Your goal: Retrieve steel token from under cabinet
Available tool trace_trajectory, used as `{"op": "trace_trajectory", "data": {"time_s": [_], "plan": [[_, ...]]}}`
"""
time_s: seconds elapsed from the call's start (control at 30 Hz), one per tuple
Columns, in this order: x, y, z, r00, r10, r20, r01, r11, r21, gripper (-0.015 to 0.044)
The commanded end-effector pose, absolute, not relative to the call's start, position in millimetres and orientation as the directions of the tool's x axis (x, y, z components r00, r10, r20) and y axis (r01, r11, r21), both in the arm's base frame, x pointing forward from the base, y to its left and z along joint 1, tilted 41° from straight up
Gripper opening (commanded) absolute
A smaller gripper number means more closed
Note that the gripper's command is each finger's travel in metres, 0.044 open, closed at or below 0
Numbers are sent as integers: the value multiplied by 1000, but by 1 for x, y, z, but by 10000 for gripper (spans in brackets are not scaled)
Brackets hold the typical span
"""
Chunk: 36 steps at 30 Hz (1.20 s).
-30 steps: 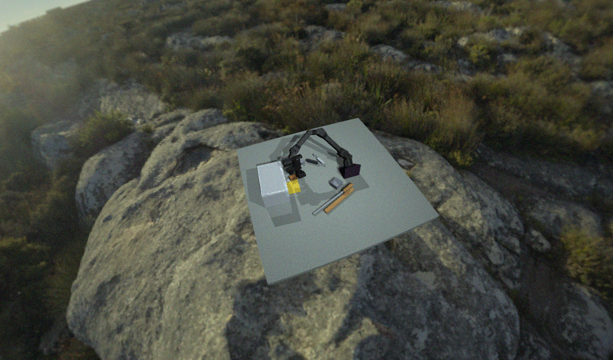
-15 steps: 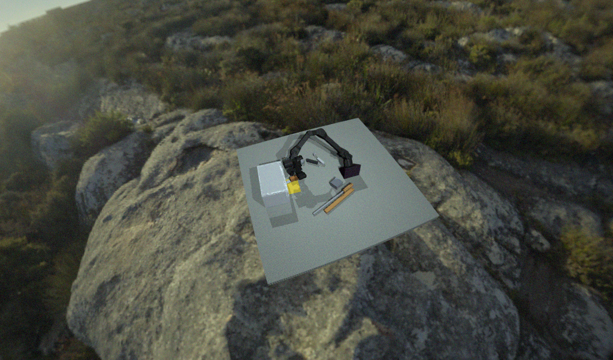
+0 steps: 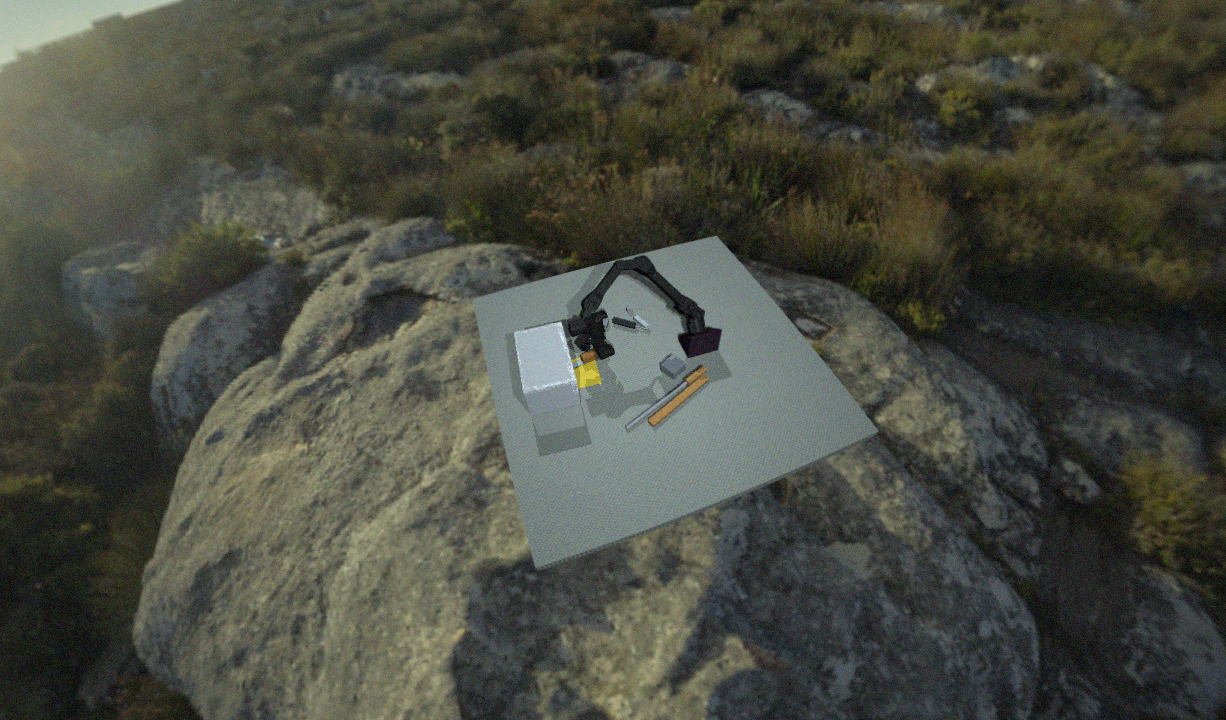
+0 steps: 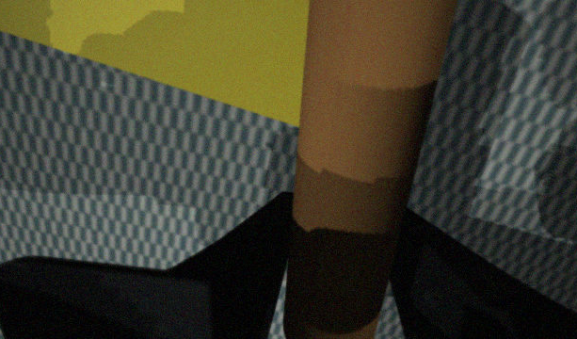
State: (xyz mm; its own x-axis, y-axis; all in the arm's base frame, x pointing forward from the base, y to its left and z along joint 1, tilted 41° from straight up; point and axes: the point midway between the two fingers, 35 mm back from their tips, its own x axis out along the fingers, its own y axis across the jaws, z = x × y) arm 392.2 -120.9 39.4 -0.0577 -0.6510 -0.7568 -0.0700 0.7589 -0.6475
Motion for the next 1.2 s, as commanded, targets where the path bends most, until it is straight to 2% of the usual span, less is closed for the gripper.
{"op": "trace_trajectory", "data": {"time_s": [0.0, 1.17], "plan": [[386, -121, 39, -61, -649, -758, -72, 760, -646, 0], [354, -123, 42, -63, -650, -758, -74, 760, -646, 0]]}}
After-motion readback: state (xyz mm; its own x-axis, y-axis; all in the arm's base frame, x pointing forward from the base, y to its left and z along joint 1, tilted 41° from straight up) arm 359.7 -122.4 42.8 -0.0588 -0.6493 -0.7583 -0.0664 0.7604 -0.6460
